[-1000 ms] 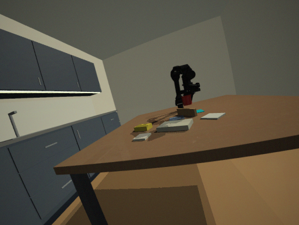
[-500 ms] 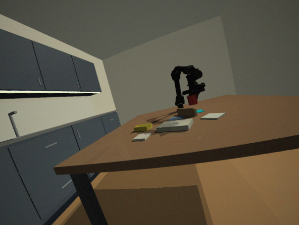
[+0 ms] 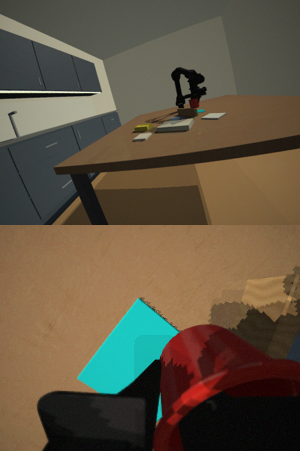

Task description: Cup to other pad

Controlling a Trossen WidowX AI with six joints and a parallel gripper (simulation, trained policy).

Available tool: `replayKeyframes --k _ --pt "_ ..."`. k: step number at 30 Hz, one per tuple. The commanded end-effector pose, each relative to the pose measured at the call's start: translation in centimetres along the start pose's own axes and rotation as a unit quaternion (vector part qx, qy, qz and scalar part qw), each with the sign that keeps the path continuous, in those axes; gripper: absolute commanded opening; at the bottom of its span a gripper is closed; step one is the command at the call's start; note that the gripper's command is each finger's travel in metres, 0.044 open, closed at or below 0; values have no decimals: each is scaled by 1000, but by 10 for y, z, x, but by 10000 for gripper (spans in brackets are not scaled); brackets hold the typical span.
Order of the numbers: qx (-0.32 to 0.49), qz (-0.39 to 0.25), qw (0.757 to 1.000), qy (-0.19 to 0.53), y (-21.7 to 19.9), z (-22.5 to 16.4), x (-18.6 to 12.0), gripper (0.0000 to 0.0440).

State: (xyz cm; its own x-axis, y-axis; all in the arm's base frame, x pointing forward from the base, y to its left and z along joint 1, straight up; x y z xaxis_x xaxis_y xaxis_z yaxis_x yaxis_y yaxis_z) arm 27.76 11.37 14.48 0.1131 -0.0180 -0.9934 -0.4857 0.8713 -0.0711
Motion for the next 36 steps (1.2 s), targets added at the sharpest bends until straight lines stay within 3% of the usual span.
replayKeyframes --k 1,13,20,24,36 --pt "3 -2 1000 1 3 -5 6 0" --pt "9 -5 1000 9 16 -25 28 15" --pt "16 -4 1000 -5 16 -26 31 58" --pt "20 1 999 -26 15 -23 24 118" --pt "18 20 997 -65 15 -31 6 160"
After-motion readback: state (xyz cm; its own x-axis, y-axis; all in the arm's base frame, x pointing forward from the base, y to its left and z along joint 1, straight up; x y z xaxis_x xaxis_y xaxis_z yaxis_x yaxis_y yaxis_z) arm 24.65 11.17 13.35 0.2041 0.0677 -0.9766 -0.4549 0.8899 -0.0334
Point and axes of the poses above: the point midway between the two fingers, 35 mm back from their tips, its own x axis out along the fingers, its own y axis across the jaws, z = x × y, the point moved 5 cm from there along -x, back along the fingers, and after that the axes turned 9 degrees about x, right-handed, at the moved point
